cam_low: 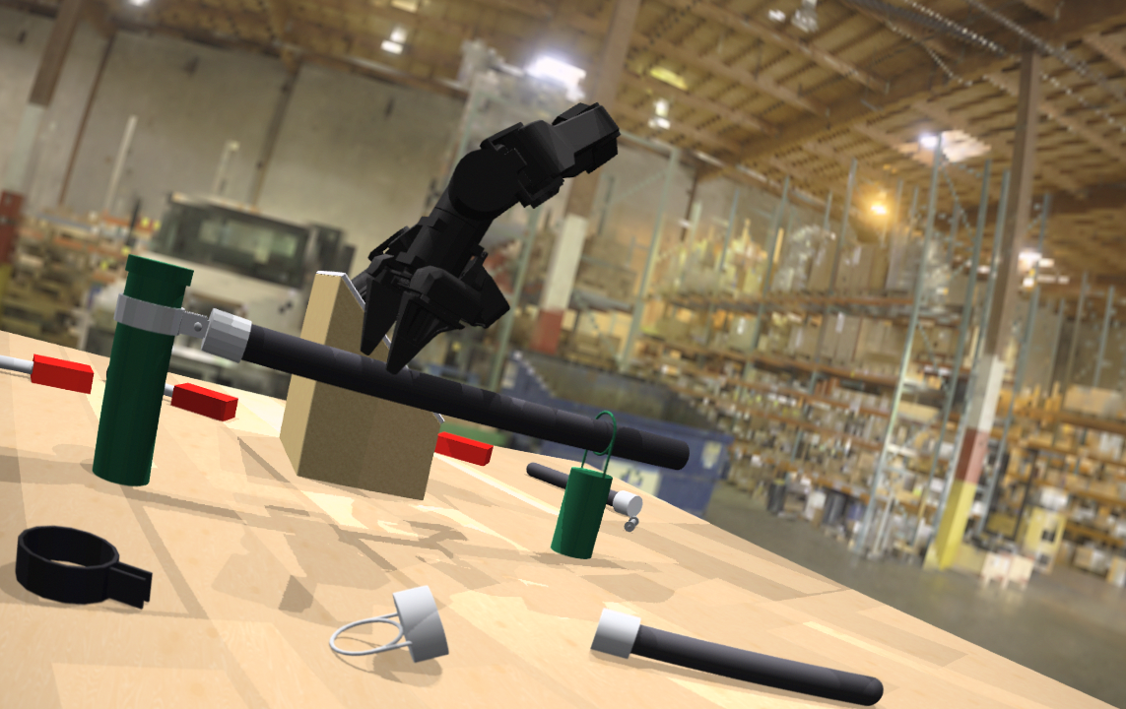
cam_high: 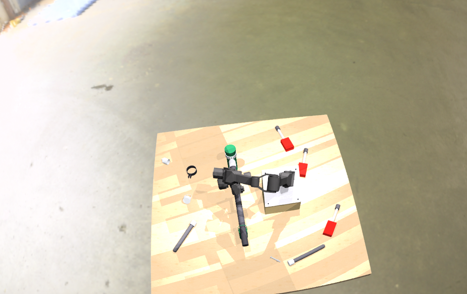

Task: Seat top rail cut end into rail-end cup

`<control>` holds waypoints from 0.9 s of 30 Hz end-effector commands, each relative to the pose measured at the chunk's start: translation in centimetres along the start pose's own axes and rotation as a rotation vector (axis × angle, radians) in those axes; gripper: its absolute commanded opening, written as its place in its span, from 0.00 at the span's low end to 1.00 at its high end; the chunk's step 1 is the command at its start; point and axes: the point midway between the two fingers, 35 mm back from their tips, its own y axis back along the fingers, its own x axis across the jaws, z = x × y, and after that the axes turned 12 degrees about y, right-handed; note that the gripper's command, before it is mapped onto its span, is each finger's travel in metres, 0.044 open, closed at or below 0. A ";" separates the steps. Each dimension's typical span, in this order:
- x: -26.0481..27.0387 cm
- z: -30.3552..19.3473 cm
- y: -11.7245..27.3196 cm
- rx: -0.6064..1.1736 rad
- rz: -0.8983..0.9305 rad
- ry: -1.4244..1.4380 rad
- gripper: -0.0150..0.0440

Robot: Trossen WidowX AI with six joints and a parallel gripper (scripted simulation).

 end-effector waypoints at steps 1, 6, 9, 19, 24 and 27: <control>0.1 -0.1 0.7 -0.001 0.002 -0.001 1.00; 0.4 0.2 4.6 -0.001 0.002 -0.001 1.00; 0.4 0.2 4.6 -0.001 0.002 -0.001 1.00; 0.4 0.2 4.6 -0.001 0.002 -0.001 1.00; 0.4 0.2 4.6 -0.001 0.002 -0.001 1.00; 0.4 0.2 4.6 -0.001 0.002 -0.001 1.00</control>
